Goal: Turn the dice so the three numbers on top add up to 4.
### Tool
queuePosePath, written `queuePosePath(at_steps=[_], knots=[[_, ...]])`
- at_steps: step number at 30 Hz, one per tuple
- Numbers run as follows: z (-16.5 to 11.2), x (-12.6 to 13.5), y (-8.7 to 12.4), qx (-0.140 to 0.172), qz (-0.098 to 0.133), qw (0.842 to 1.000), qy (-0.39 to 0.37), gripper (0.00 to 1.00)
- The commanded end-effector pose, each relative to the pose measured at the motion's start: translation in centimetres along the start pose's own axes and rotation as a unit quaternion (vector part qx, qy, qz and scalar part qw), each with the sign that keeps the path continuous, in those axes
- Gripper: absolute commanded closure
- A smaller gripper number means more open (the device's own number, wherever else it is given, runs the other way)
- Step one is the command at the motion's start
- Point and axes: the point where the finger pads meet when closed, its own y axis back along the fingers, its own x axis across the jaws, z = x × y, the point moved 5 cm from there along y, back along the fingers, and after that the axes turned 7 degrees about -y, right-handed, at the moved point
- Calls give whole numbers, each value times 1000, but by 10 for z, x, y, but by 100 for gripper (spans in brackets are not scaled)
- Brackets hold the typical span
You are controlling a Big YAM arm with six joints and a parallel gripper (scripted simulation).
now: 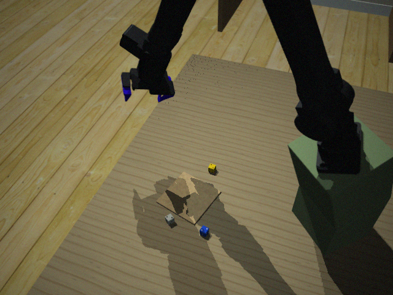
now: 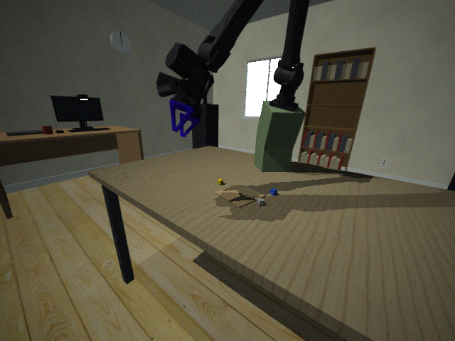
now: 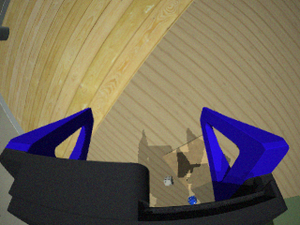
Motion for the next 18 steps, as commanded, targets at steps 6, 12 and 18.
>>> queuePosePath(at_steps=[6,12,18], knots=[[3,3,2,-3,4,1000,1,0],[3,3,2,-3,4,1000,1,0],[25,34,19,-31,36,999,13,0]])
